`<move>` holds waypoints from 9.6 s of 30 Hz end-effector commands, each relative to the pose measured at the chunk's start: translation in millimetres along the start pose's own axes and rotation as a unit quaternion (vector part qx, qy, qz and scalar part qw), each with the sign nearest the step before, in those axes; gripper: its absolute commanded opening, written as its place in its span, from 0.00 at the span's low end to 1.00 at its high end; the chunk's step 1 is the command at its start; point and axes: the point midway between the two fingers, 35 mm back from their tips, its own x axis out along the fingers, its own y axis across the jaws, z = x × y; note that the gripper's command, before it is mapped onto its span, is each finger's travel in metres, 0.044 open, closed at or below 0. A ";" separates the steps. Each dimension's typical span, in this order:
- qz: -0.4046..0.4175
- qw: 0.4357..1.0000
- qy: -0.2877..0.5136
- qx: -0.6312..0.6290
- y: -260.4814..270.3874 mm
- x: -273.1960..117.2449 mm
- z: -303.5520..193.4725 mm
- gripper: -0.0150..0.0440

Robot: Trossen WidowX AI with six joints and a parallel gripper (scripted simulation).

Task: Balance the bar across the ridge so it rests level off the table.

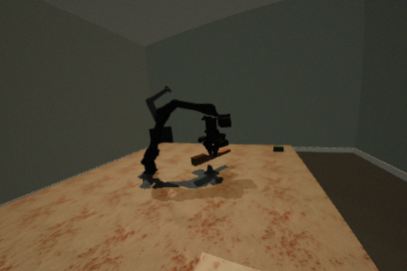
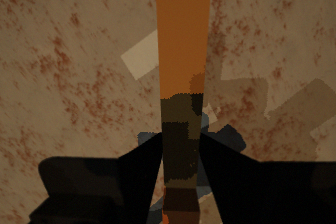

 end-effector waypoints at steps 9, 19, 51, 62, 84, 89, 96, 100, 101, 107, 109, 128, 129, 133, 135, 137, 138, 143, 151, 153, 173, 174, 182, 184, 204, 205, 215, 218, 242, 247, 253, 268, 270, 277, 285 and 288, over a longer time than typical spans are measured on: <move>-0.003 1.000 0.000 -0.001 -0.5 19.0 -0.4 0.25; -0.003 1.000 0.000 -0.001 0.0 29.5 -1.3 0.25; -0.003 1.000 0.000 -0.001 0.0 31.6 -1.4 0.25; -0.003 1.000 0.000 -0.001 0.0 32.5 -1.5 0.25; -0.003 1.000 0.000 -0.001 0.0 34.5 -1.6 0.25; -0.003 1.000 0.000 -0.001 0.0 34.8 -1.6 0.25; -0.003 1.000 0.000 -0.001 0.1 35.5 -1.7 0.25; -0.003 1.000 0.000 -0.001 0.1 35.8 -1.8 0.25; -0.003 1.000 0.000 -0.001 0.1 35.8 -1.8 0.25; -0.003 1.000 0.000 -0.001 0.2 36.3 -1.8 0.25; -0.003 1.000 0.000 -0.001 0.2 36.5 -1.9 0.25; -0.003 1.000 0.000 -0.001 0.5 38.1 -2.0 0.25; -0.003 1.000 0.000 -0.001 0.5 38.1 -2.0 0.25; -0.003 1.000 0.000 -0.001 0.5 38.5 -2.0 0.25; -0.003 1.000 0.000 -0.001 0.5 38.6 -2.0 0.25; -0.003 1.000 0.000 -0.001 0.6 38.8 -2.0 0.25; -0.003 1.000 0.000 -0.001 0.6 38.9 -2.0 0.25; -0.003 1.000 0.000 -0.001 0.6 39.3 -2.0 0.25; -0.003 1.000 0.000 -0.001 0.7 40.0 -2.0 0.25; -0.003 1.000 0.000 -0.001 0.7 40.2 -2.0 0.25; -0.003 1.000 0.000 -0.001 0.8 41.8 -1.8 0.25; -0.003 1.000 0.000 -0.001 0.8 41.9 -1.8 0.25; -0.003 1.000 0.000 -0.001 0.8 40.0 -1.7 0.25; -0.003 1.000 0.000 -0.001 0.8 40.1 -1.7 0.25; -0.003 1.000 0.000 -0.001 0.6 40.0 -1.2 0.25; -0.003 1.000 0.000 -0.001 0.6 40.0 -1.2 0.25; -0.003 1.000 0.000 -0.001 0.5 39.7 -1.1 0.25; -0.003 1.000 0.000 -0.001 0.5 39.6 -1.0 0.25; -0.003 1.000 0.000 -0.001 0.3 38.8 -0.7 0.25; -0.003 1.000 0.000 -0.001 0.3 38.6 -0.7 0.25; -0.003 1.000 0.000 -0.001 0.3 38.4 -0.6 0.25; -0.003 1.000 0.000 -0.001 0.2 37.9 -0.6 0.25; -0.003 1.000 0.000 -0.001 0.2 37.8 -0.6 0.25; -0.003 1.000 0.000 -0.001 0.2 37.6 -0.5 0.25; -0.003 1.000 0.000 -0.001 0.1 37.2 -0.5 0.25; -0.003 1.000 0.000 -0.001 0.1 37.1 -0.5 0.25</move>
